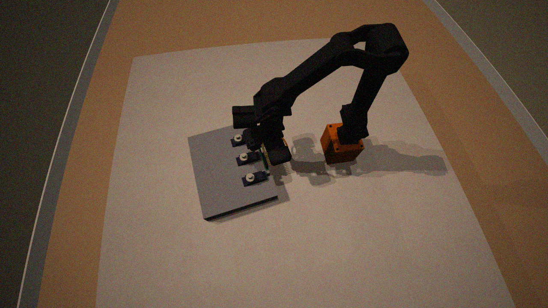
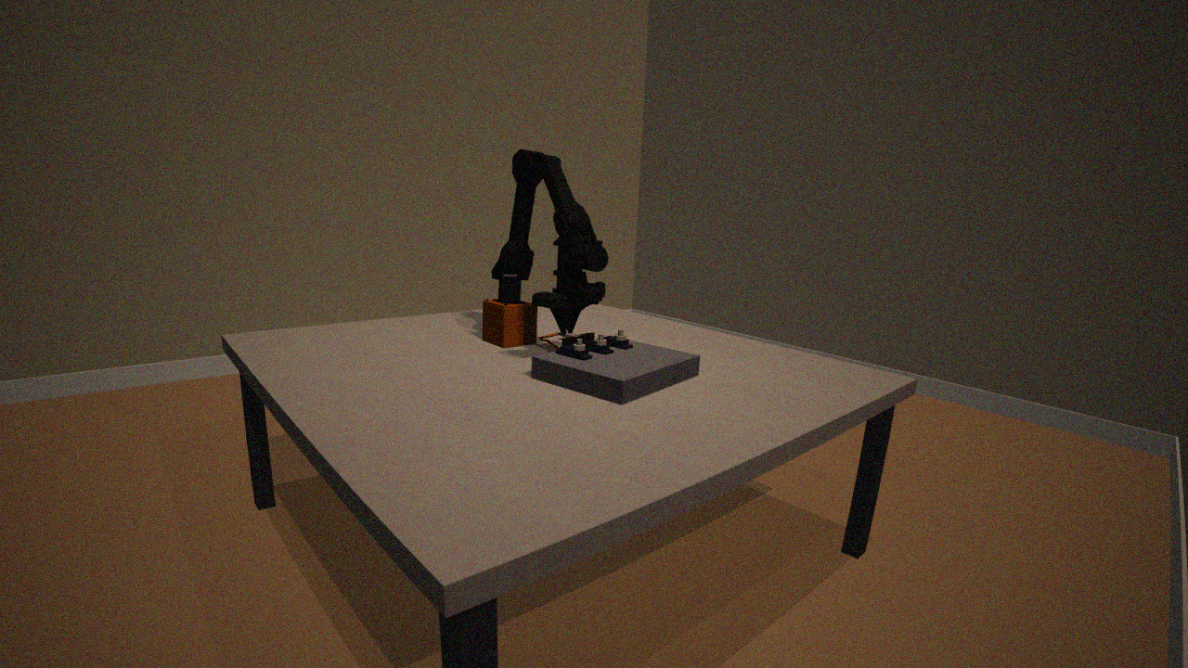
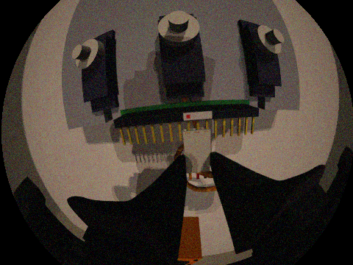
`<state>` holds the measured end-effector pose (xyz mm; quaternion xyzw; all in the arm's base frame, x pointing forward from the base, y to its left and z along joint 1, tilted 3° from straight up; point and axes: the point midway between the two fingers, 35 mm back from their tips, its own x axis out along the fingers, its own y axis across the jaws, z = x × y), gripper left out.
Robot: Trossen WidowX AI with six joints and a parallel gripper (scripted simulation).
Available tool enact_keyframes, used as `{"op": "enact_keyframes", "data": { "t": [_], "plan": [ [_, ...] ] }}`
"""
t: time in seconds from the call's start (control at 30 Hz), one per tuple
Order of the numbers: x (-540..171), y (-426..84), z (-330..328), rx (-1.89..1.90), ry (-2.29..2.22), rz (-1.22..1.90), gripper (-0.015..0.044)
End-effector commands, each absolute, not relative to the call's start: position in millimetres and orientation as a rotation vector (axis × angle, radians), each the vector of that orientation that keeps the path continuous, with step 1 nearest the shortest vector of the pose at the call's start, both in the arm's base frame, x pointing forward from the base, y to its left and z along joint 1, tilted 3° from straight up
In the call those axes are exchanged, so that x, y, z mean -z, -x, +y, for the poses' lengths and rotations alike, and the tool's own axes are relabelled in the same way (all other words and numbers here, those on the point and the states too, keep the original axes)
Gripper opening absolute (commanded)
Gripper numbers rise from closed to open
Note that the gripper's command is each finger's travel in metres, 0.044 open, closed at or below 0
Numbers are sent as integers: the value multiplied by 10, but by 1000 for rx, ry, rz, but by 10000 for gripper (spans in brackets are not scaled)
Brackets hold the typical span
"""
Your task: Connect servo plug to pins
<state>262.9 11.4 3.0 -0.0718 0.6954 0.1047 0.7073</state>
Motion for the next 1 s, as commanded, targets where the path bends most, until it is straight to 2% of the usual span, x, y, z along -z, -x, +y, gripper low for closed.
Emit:
{"op": "enact_keyframes", "data": {
  "t": [0.0,0.43,0.73,0.97],
  "plan": [
    [-37,-2671,127,-231,157,1542,0],
    [-44,-2744,156,-231,156,1542,0],
    [-11,-2682,114,-231,157,1542,236],
    [-583,-2676,85,-231,157,1542,420]
  ]
}}
